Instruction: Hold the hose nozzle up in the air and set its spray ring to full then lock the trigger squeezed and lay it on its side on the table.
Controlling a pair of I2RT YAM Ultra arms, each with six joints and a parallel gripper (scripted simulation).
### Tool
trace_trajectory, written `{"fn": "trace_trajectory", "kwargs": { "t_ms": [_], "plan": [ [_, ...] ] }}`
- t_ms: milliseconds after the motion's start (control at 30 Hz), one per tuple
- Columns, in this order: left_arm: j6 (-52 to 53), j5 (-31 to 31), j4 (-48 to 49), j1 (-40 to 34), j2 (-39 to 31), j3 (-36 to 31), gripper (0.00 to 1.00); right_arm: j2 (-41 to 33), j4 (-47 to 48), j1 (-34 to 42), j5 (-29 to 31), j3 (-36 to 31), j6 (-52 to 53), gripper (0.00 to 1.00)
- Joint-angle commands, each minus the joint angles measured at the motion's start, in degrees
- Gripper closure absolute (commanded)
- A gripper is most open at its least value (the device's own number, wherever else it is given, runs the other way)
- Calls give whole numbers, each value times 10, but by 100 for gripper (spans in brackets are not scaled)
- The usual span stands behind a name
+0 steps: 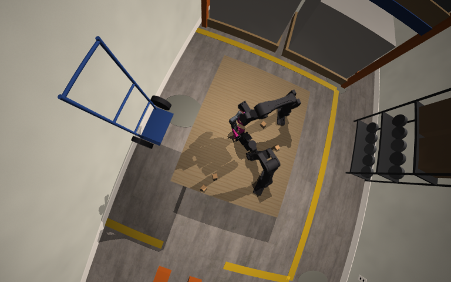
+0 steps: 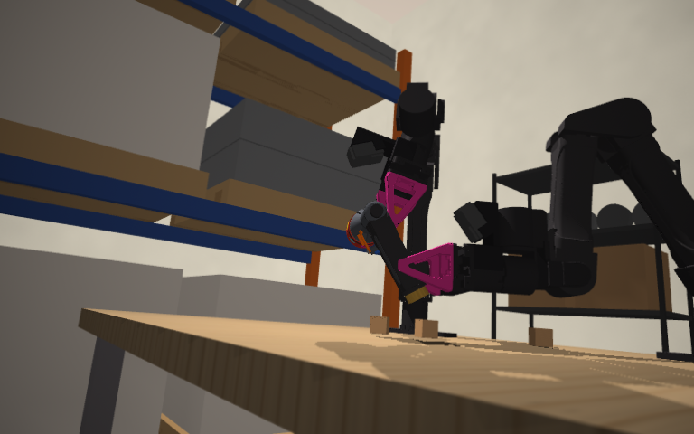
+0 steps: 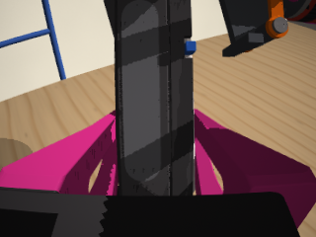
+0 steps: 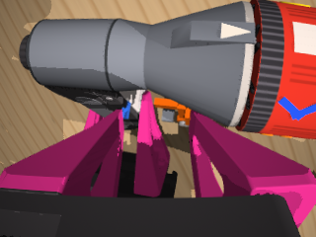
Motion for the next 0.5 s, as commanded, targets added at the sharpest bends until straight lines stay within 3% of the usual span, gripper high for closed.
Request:
{"fn": "trace_trajectory", "kwargs": {
  "t_ms": [0,467],
  "plan": [
    [-6,15,60,-6,-8,25,65,3,14,-7,-3,39,-14,63],
    [-1,15,61,-7,-8,24,65,30,9,14,8,74,-1,63]
  ]
}}
